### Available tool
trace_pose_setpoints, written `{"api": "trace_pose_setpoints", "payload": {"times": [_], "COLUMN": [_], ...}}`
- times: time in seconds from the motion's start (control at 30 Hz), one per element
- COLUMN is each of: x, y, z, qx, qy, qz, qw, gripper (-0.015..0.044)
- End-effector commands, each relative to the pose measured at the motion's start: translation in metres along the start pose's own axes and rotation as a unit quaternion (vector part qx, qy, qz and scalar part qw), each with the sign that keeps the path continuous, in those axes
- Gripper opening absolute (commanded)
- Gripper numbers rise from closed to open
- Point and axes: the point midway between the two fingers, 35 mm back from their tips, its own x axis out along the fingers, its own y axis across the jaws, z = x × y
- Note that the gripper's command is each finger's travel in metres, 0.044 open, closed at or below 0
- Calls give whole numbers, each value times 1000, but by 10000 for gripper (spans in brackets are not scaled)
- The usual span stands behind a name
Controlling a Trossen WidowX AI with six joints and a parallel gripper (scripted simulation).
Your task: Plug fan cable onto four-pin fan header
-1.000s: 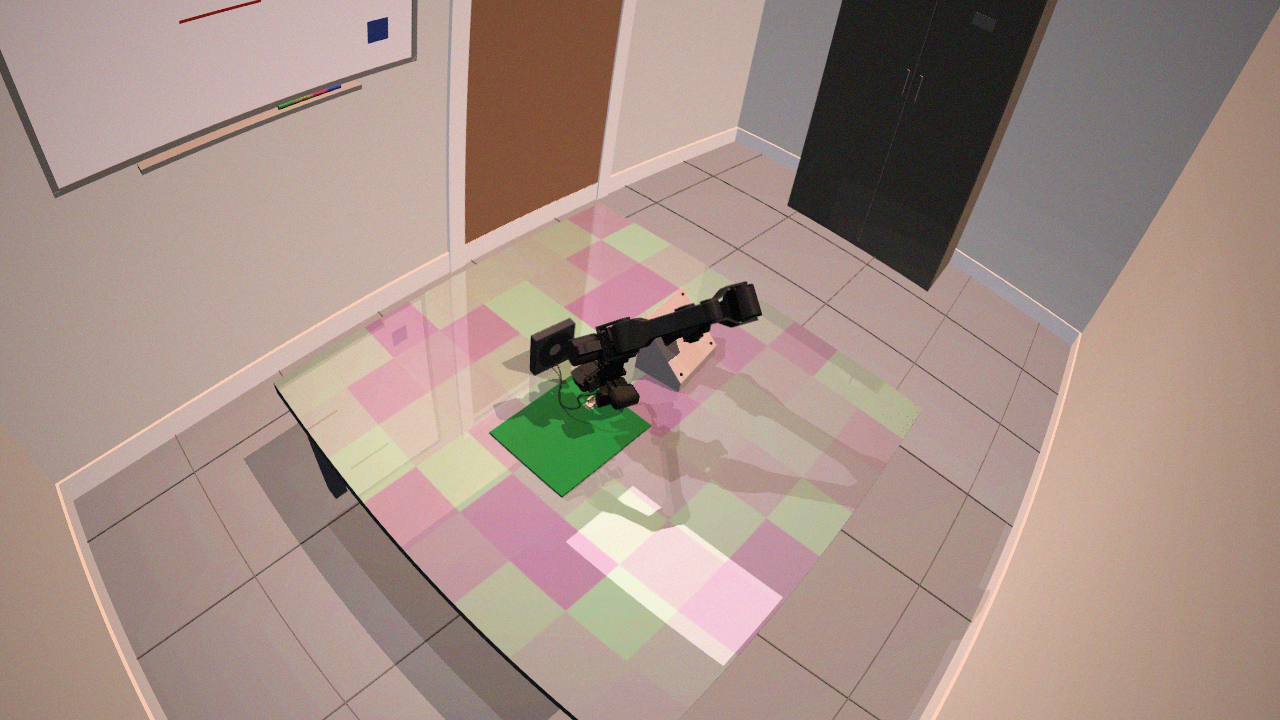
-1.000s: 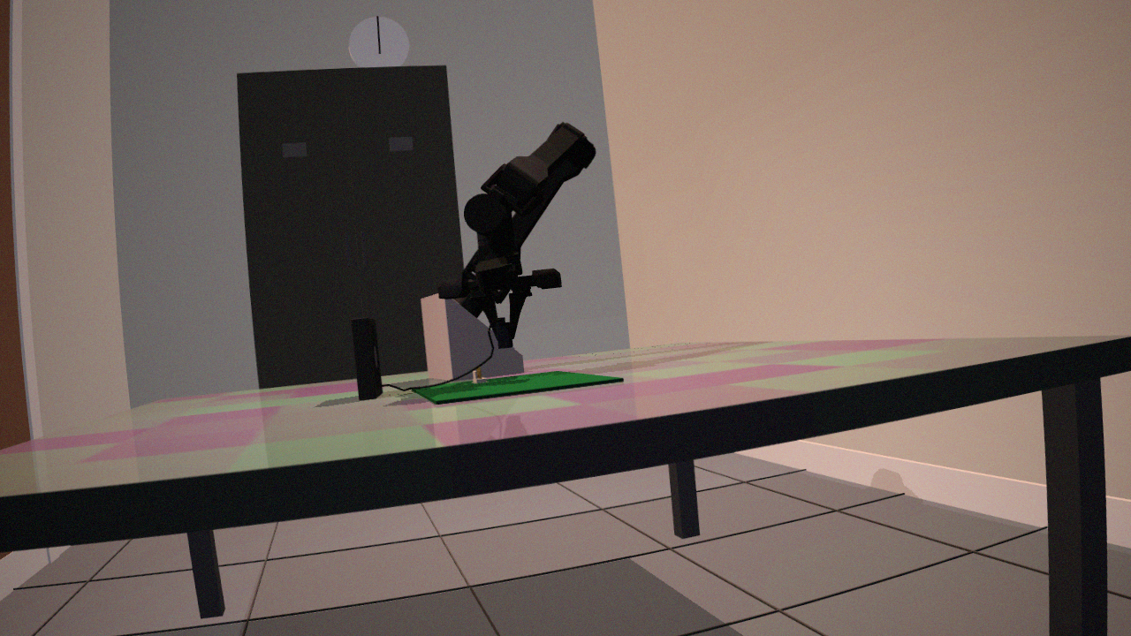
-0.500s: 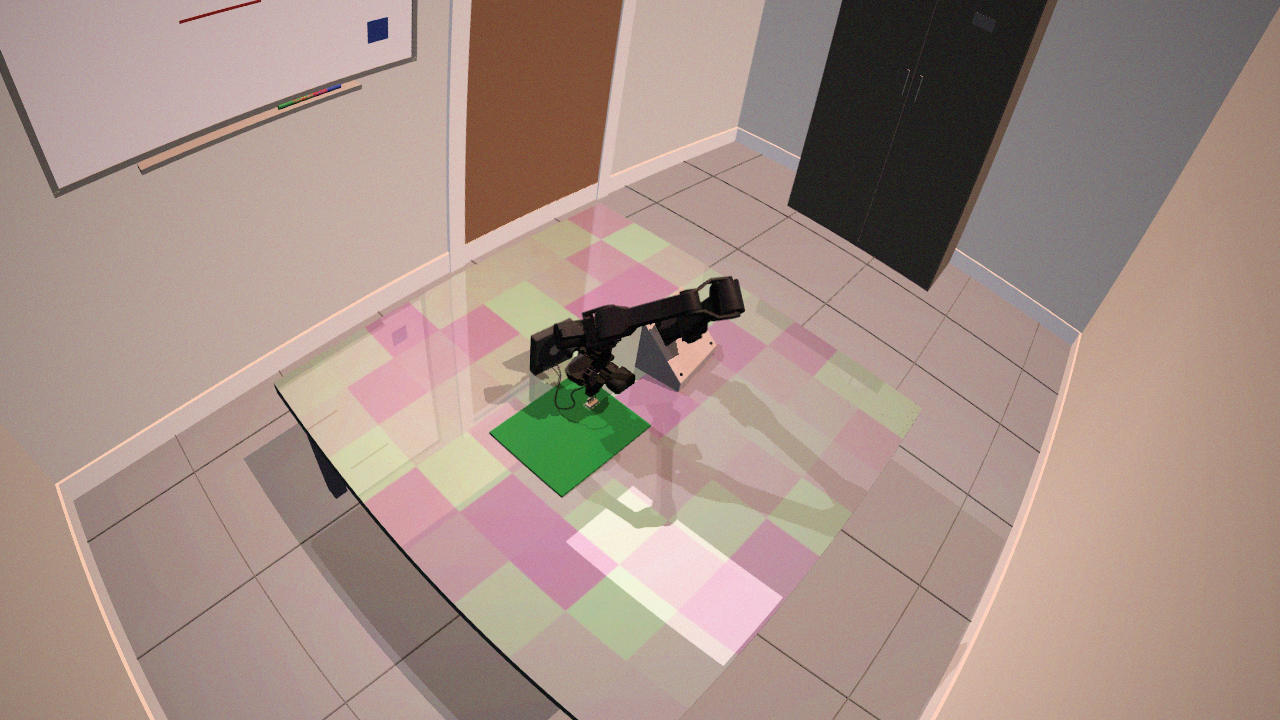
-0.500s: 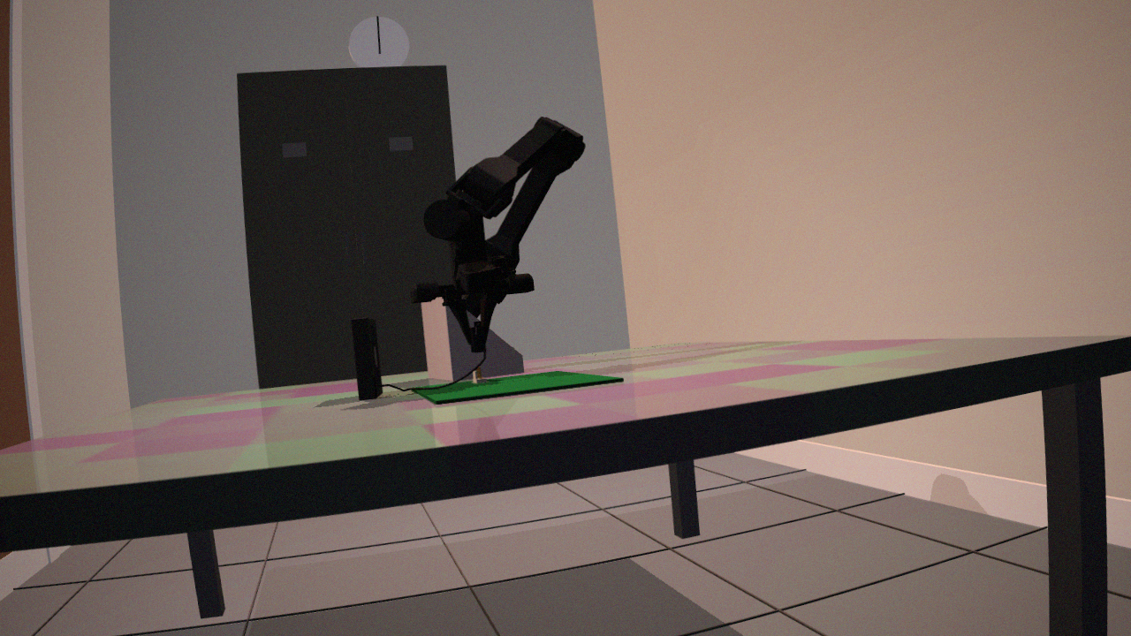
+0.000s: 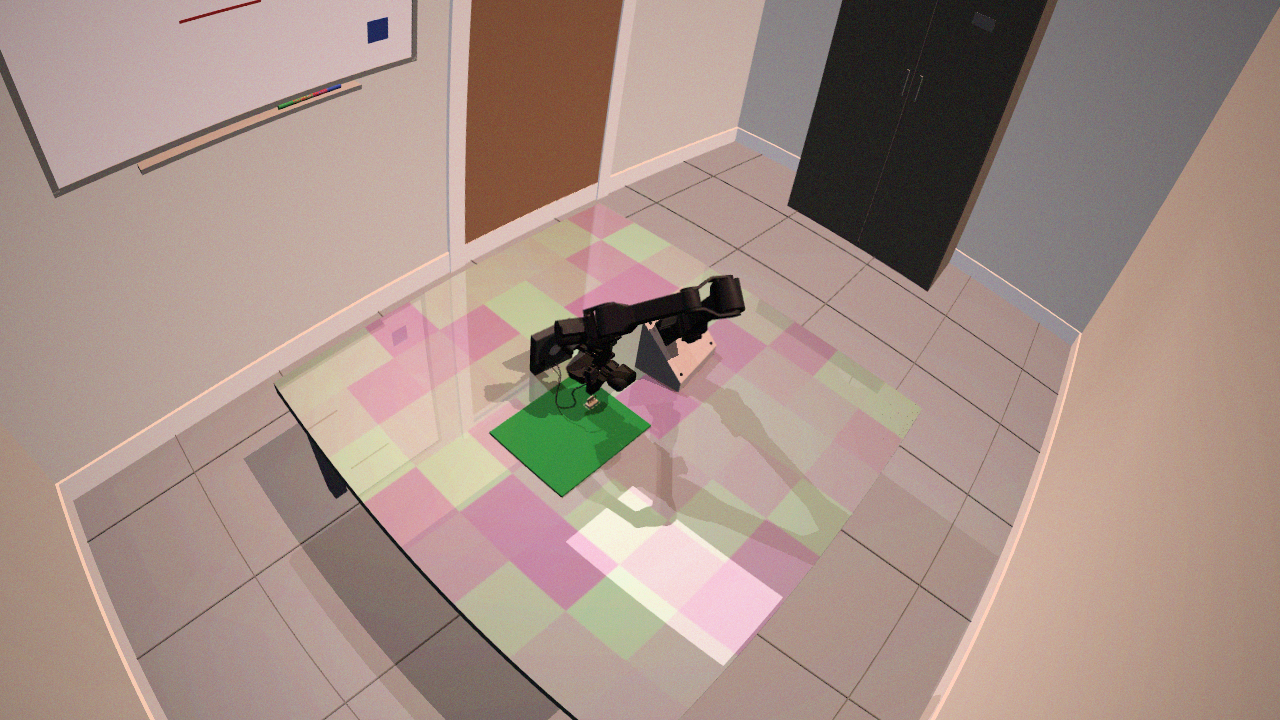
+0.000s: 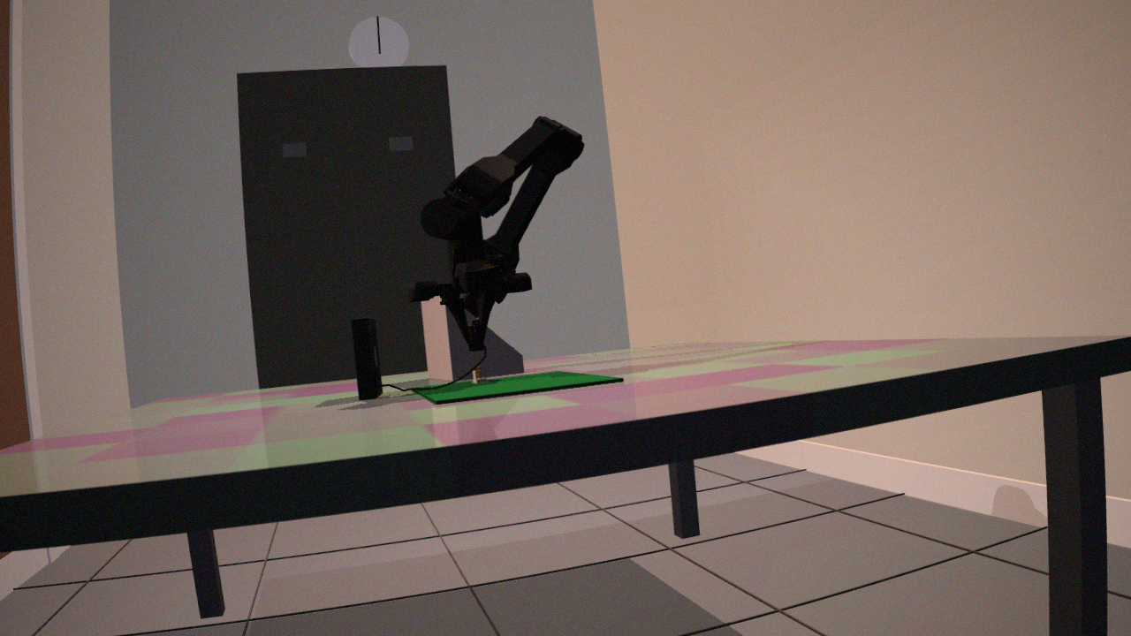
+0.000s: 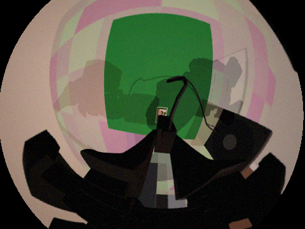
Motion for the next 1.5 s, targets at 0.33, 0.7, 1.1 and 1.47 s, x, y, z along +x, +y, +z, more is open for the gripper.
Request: {"api": "trace_pose_setpoints", "payload": {"times": [0.33, 0.7, 1.1, 1.47], "x": [22, 22, 22, 25], "y": [0, 1, 2, 2], "z": [-3, -2, -1, -1], "qx": [0, 2, 3, 3], "qy": [2, 2, 2, 2], "qz": [-1, -1, -1, -1], "qw": [1000, 1000, 1000, 1000], "gripper": [0, 0, 0, 0]}}
